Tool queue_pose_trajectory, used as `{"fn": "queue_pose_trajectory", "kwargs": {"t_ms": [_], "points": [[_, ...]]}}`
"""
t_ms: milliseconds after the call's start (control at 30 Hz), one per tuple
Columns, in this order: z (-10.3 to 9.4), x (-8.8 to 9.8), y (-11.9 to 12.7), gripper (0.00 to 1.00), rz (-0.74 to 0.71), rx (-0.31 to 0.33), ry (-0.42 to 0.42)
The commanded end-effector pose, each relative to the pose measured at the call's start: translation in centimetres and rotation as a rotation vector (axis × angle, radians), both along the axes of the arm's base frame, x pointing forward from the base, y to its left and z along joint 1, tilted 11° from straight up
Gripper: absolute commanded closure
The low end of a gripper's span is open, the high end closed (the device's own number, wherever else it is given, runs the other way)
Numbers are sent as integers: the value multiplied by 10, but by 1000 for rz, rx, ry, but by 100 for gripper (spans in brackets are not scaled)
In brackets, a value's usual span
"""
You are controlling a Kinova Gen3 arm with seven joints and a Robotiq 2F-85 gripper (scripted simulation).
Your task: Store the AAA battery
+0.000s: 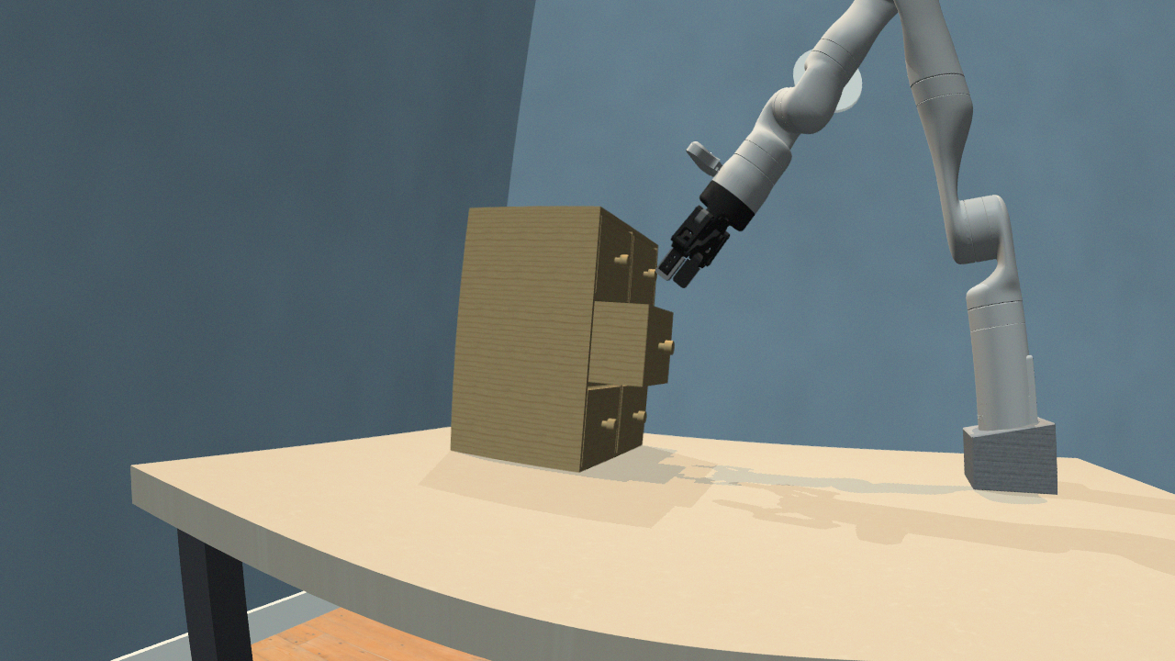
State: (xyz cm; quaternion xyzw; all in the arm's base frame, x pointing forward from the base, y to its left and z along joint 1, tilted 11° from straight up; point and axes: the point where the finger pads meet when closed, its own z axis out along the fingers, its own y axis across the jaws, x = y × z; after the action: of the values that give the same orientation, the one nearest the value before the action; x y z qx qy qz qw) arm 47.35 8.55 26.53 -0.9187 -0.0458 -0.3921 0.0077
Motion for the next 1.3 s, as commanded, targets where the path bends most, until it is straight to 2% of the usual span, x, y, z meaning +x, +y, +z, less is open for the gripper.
{"fn": "queue_pose_trajectory", "kwargs": {"t_ms": [0,1267], "points": [[0,-8,13,0,30,-5,-7],[-6,-58,6,0,31,-5,-9]]}}
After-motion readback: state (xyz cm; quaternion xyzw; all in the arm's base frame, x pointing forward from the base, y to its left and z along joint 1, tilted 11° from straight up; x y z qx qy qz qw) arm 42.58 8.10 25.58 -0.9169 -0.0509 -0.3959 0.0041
